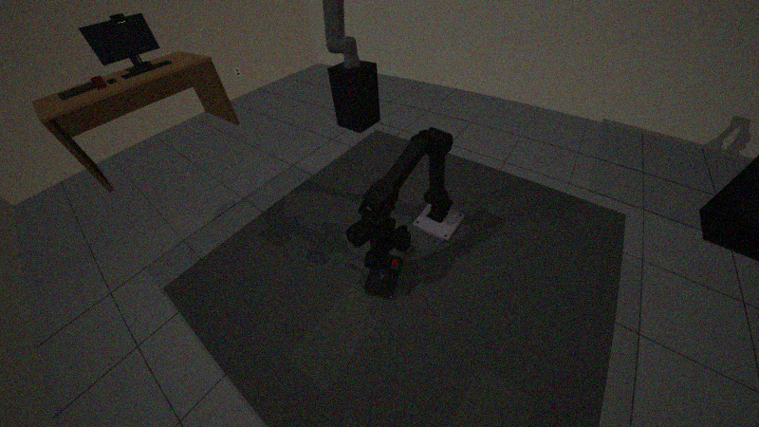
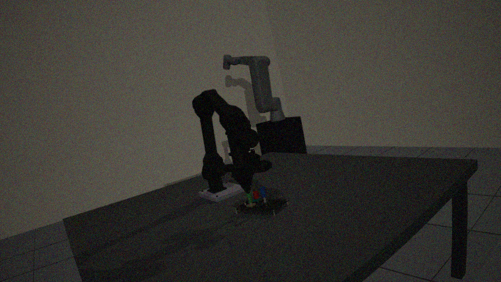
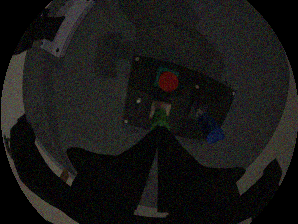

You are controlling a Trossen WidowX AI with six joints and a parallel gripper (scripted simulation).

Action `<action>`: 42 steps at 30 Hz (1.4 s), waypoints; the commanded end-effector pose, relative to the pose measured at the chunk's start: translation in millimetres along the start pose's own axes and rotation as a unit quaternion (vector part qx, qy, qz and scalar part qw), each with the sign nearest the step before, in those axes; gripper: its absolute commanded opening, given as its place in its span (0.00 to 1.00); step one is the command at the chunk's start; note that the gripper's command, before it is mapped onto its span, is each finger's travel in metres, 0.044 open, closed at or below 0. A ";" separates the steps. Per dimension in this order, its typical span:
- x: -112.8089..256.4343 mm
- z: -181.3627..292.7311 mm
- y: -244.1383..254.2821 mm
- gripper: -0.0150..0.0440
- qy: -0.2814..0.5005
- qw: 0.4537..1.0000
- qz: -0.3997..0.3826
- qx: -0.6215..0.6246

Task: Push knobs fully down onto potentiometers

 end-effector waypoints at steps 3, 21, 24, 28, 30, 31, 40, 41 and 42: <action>-13.4 1.2 -2.7 0.25 -0.007 1.000 -0.007 0.001; 14.3 1.8 -3.4 0.25 -0.007 1.000 -0.007 0.001; 19.3 1.8 -3.3 0.25 -0.007 1.000 -0.007 0.001; 23.3 1.7 -3.2 0.25 -0.007 1.000 -0.007 0.001; 17.3 1.3 -1.9 0.30 -0.007 1.000 -0.012 0.000; 17.3 1.3 -1.9 0.34 -0.007 1.000 -0.012 0.000; 22.4 -2.6 -9.0 0.48 0.006 1.000 0.000 -0.002; 25.8 -5.3 -13.5 0.43 0.014 1.000 0.008 -0.005; 27.3 -6.3 -15.4 0.39 0.016 1.000 0.011 -0.016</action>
Point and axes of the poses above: the point midway between the two fingers, 35 mm back from their tips, its own x axis back along the fingers, its own y axis across the jaws, z = x × y, the point moved 7 cm from there along x, back along the fingers, and after that the axes turned 1 degree about -x, right-handed, at the moved point
